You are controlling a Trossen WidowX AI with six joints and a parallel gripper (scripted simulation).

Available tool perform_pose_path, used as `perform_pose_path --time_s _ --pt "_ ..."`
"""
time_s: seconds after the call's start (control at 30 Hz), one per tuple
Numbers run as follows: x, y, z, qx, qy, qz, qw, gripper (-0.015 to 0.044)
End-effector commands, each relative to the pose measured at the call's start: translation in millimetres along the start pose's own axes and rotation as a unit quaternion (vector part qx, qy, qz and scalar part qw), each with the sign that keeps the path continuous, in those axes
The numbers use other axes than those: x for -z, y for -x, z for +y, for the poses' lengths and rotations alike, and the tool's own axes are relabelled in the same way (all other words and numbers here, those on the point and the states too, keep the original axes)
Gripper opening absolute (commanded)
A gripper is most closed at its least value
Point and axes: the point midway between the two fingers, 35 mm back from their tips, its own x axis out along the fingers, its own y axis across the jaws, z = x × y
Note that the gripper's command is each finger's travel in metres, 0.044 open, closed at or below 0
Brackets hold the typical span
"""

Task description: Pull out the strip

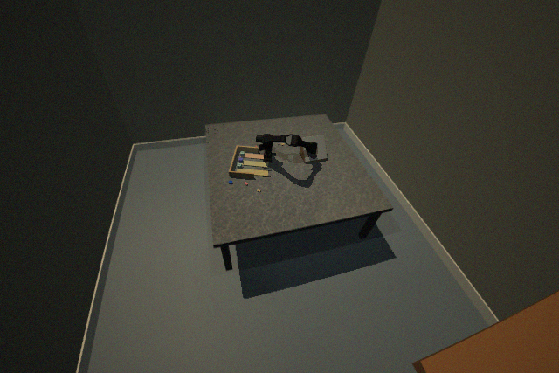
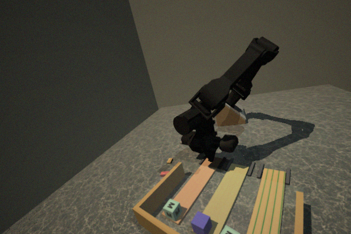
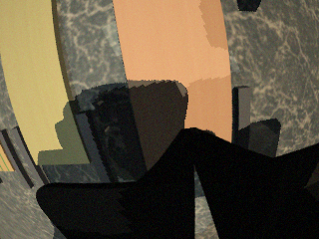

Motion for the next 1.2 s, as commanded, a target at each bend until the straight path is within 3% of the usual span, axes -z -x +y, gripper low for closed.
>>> perform_pose_path --time_s 0.0,1.17 --pt "1.6 -3.1 1.3 -0.001 0.000 0.001 1.000 0.0000" --pt "55.6 -4.9 -1.0 -0.001 -0.001 0.002 1.000 0.0000"
